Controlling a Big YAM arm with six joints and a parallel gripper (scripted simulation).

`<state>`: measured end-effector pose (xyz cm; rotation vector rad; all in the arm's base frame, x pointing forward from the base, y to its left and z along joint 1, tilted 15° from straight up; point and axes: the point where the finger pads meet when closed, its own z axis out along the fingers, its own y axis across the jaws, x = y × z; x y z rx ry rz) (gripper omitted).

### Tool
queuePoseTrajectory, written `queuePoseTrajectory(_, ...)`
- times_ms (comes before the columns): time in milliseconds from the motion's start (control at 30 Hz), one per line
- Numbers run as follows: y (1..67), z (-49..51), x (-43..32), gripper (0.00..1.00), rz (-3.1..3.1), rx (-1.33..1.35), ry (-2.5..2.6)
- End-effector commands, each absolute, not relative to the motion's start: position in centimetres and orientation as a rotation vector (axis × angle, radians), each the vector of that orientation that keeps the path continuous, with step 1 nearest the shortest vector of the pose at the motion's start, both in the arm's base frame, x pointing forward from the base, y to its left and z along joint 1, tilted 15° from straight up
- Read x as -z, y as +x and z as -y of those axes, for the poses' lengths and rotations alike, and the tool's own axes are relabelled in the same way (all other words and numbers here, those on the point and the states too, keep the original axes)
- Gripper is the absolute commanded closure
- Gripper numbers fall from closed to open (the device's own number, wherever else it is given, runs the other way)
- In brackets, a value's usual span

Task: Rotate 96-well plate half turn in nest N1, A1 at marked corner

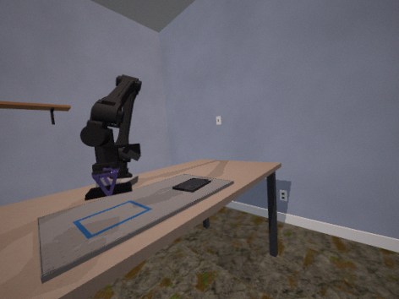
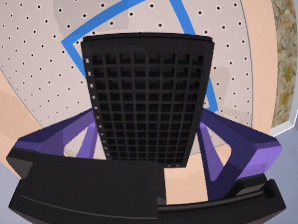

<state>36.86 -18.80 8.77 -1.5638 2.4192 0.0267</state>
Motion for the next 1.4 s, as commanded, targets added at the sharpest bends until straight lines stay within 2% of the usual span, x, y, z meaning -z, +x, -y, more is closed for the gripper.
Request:
queuePoseTrajectory(0, 37.9, 19.5, -10.3, 1.0, -2.412, 0.021, -1.542)
queuePoseTrajectory(1367, 38.0, 18.6, -7.2, 1.0, -2.422, -0.002, -1.538)
